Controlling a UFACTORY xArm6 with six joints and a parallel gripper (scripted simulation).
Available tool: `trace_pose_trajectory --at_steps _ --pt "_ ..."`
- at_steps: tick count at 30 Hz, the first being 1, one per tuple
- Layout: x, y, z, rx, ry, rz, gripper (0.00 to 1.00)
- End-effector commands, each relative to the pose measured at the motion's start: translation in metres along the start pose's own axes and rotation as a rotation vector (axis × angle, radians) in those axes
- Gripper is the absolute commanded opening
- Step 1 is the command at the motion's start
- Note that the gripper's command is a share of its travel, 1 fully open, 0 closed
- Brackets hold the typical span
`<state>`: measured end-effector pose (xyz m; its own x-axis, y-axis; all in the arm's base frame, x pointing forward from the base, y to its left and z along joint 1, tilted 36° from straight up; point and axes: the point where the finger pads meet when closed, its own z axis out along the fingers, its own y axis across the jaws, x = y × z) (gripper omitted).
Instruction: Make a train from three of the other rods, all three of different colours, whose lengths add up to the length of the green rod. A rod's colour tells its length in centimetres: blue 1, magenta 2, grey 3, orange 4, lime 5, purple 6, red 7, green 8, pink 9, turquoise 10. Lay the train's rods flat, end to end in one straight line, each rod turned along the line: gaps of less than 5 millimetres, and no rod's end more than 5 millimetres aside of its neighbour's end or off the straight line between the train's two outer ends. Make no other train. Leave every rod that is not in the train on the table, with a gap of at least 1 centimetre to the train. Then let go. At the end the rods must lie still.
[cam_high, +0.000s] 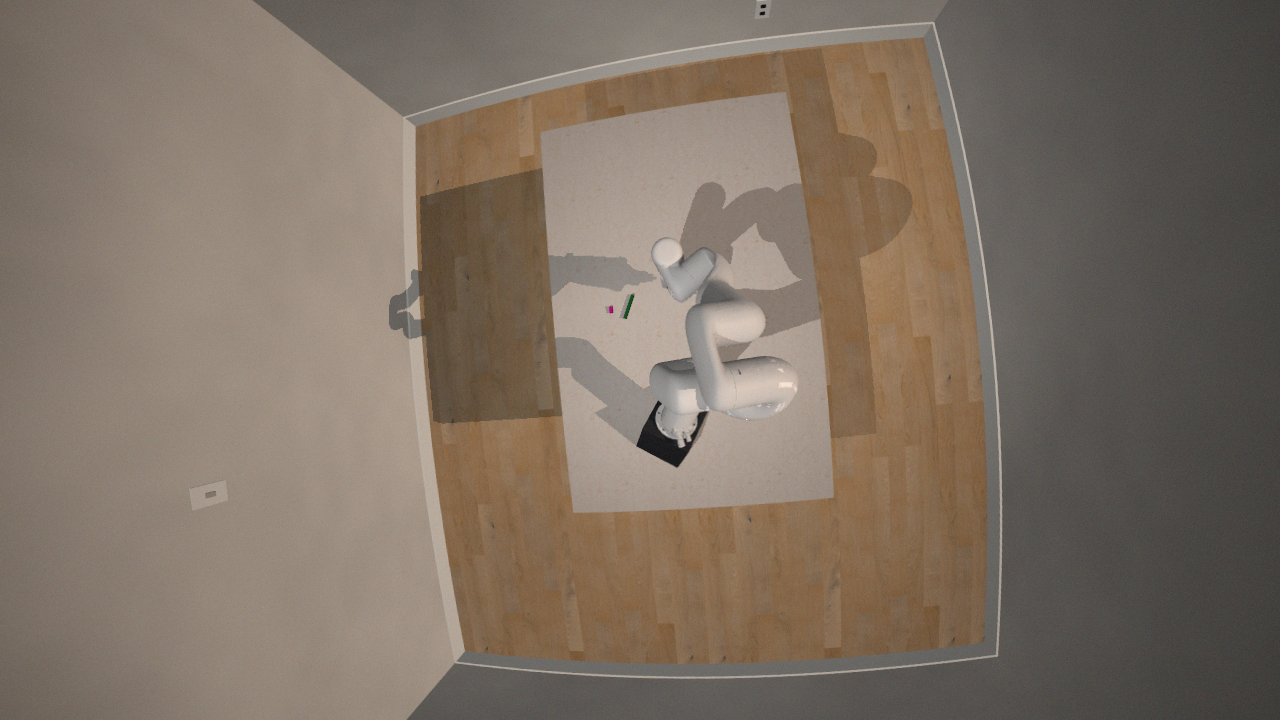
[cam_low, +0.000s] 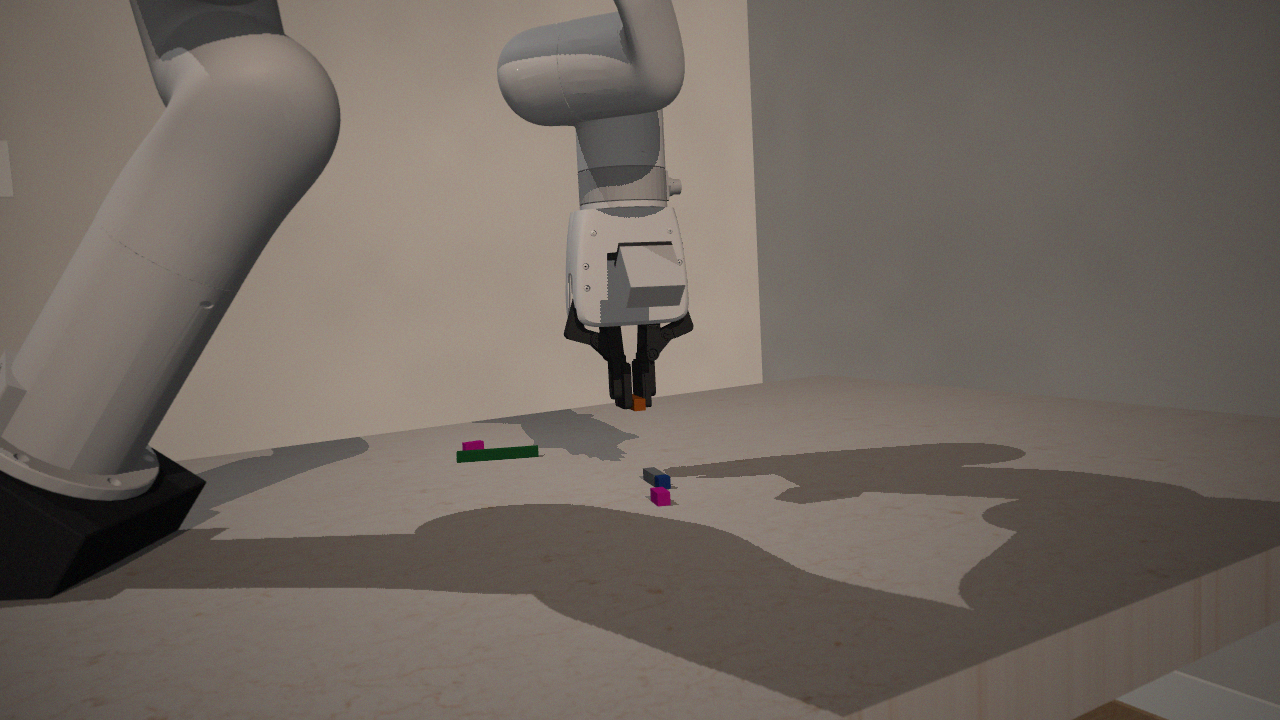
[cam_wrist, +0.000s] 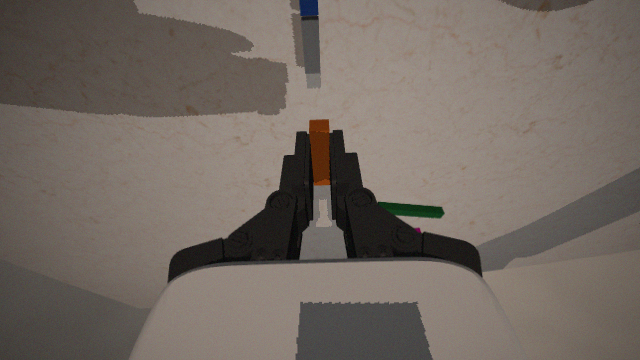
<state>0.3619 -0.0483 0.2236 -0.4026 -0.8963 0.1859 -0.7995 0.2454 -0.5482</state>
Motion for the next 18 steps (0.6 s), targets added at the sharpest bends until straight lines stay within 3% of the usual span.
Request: trace_pose_trajectory --at_steps 1,11,18 --pt "0.0 -0.003 0.019 0.005 -0.001 0.001 0.04" --pt "0.0 -0.004 0.043 0.005 -0.001 0.001 0.04" --pt "0.0 -0.004 0.046 0.005 -0.001 0.001 0.04"
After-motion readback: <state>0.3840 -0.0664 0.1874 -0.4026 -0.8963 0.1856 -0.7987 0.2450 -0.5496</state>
